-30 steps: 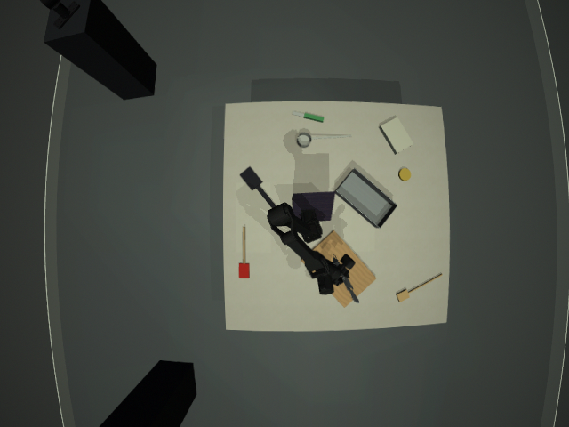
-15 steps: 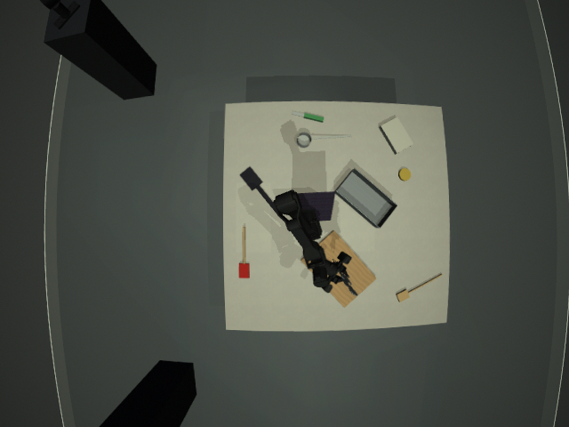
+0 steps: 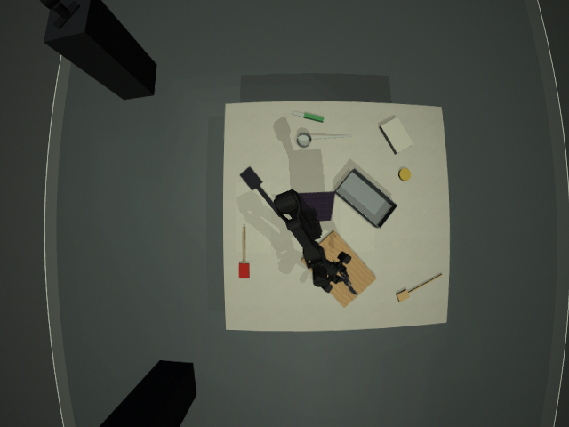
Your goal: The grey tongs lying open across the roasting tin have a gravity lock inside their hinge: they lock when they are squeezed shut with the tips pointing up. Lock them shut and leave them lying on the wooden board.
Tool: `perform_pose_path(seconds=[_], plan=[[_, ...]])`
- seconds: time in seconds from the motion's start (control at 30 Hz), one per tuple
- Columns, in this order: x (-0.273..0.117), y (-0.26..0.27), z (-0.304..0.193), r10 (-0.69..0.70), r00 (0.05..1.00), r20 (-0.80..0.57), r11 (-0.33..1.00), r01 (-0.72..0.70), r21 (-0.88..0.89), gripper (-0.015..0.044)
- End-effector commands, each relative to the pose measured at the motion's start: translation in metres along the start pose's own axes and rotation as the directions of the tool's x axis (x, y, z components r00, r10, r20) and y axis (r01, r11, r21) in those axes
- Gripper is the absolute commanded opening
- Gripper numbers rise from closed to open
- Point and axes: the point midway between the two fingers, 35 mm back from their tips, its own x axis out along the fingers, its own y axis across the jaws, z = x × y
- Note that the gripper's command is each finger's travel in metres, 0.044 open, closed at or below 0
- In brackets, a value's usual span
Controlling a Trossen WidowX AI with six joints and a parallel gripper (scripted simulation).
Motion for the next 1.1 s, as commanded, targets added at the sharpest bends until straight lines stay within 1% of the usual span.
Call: perform_pose_path(seconds=[0.0,0.47,0.57,0.83,1.07], plan=[[0.0,-0.001,-0.002,-0.006,1.0,-0.009,1.0,0.005,-0.008,-0.015],[0.0,-0.001,-0.002,-0.006,1.0,-0.009,1.0,0.005,-0.008,-0.015],[0.002,0.0,-0.001,-0.01,1.0,0.01,1.0,0.009,0.014,-0.015],[0.013,0.001,0.005,-0.055,0.985,0.165,0.988,0.03,0.152,-0.015],[0.02,-0.001,0.011,-0.112,0.942,0.316,0.967,0.031,0.251,-0.015]])
